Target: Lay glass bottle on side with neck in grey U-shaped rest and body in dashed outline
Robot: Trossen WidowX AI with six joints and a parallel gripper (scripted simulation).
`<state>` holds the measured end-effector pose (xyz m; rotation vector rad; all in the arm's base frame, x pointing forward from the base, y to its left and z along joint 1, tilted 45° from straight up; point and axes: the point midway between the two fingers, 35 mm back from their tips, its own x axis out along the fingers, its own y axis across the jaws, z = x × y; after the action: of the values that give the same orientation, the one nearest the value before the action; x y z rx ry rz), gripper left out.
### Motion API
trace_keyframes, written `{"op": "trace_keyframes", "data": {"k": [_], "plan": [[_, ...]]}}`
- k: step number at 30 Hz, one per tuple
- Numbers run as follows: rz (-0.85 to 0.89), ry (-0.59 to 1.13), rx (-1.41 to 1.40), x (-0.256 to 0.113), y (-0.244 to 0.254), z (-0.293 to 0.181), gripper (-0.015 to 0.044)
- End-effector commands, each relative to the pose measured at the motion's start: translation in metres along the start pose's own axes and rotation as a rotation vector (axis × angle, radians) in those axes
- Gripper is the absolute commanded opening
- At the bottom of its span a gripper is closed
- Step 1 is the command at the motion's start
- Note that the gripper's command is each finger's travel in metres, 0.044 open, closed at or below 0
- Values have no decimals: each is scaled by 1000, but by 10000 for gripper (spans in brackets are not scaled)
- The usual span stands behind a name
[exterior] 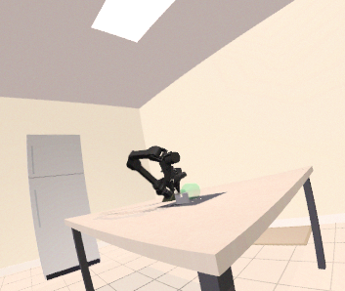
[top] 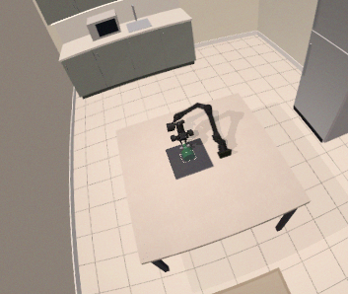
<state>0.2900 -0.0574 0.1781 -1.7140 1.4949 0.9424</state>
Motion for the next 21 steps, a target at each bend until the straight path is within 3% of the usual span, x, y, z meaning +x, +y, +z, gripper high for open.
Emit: {"op": "trace_keyframes", "data": {"k": [1,21], "plan": [[-2,-1,-3,3,0,0,119],[4,7,7,7,-1,-2,119]]}}
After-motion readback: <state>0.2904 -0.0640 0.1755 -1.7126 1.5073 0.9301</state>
